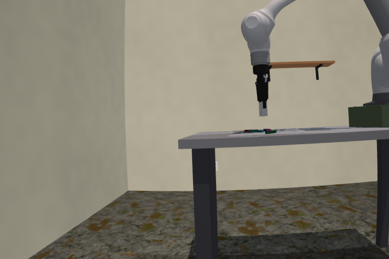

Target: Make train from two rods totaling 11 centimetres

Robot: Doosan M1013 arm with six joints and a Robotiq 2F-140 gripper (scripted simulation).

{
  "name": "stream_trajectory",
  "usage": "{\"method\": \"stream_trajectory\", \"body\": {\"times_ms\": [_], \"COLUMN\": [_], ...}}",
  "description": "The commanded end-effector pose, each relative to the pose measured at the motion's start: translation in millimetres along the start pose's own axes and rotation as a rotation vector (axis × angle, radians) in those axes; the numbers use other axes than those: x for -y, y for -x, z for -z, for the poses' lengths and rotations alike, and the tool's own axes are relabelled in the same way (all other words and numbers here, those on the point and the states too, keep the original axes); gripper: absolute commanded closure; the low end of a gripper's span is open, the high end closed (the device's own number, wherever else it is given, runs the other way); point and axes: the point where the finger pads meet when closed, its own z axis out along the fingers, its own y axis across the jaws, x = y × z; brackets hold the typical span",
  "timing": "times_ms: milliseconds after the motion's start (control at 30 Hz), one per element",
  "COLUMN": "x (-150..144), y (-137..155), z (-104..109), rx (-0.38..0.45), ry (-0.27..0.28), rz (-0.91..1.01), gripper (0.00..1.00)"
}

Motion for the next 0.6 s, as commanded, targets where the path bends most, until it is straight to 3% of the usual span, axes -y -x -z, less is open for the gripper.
{"method": "stream_trajectory", "body": {"times_ms": [0,567], "x": [0.1,0.0], "y": [-4.6,-4.7], "z": [-2.5,-20.2], "rx": [-0.007,-0.007], "ry": [0.0,-0.001], "rz": [-0.003,-0.003], "gripper": [0.85,0.85]}}
